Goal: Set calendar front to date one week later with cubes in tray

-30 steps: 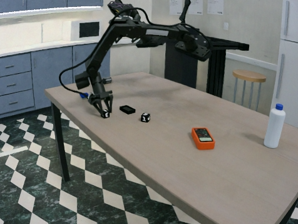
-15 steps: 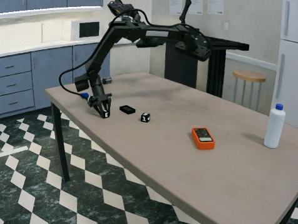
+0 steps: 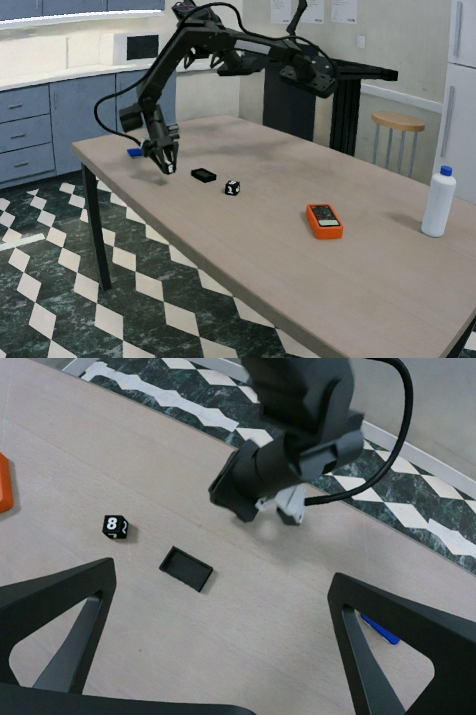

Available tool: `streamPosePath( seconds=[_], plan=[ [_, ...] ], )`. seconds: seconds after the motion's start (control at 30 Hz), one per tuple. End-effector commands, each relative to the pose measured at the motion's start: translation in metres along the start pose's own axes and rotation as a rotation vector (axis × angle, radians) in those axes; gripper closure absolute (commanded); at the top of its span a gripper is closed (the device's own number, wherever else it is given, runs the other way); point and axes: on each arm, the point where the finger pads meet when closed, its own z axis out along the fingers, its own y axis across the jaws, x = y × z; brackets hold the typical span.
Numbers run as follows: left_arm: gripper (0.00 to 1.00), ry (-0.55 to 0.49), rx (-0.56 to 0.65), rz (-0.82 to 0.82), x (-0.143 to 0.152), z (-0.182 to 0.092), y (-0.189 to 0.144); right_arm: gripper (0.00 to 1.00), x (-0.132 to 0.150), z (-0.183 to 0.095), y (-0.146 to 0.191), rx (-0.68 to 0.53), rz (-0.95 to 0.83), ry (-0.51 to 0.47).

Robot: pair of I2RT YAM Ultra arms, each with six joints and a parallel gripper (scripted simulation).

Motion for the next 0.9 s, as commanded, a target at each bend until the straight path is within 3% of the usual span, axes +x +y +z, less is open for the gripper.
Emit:
streamPosePath(
  seconds=[0.0,0.2,0.37,0.43,0.47,0.87],
  plan=[
    [0.73,-0.057,-0.044,-0.036,0.005,-0.041,0.014,0.00,-0.018,0.000,0.000,-0.015,0.016,-0.034],
    [0.73,-0.213,-0.081,-0.097,-0.005,-0.040,0.029,0.00,-0.022,0.005,-0.004,-0.003,-0.003,-0.027],
    [0.73,-0.468,-0.134,-0.170,-0.017,-0.044,0.042,0.00,-0.022,0.005,-0.004,-0.002,-0.005,-0.026],
    [0.73,-0.468,-0.134,-0.170,-0.017,-0.044,0.042,0.00,-0.022,0.005,-0.004,-0.002,-0.005,-0.026],
    [0.73,-0.535,-0.148,-0.186,-0.019,-0.046,0.045,0.00,-0.022,0.005,-0.004,-0.002,-0.004,-0.026],
    [0.73,-0.977,-0.159,-0.308,-0.016,-0.027,0.025,0.00,-0.022,0.005,-0.004,-0.003,-0.001,-0.026]
  ],
)
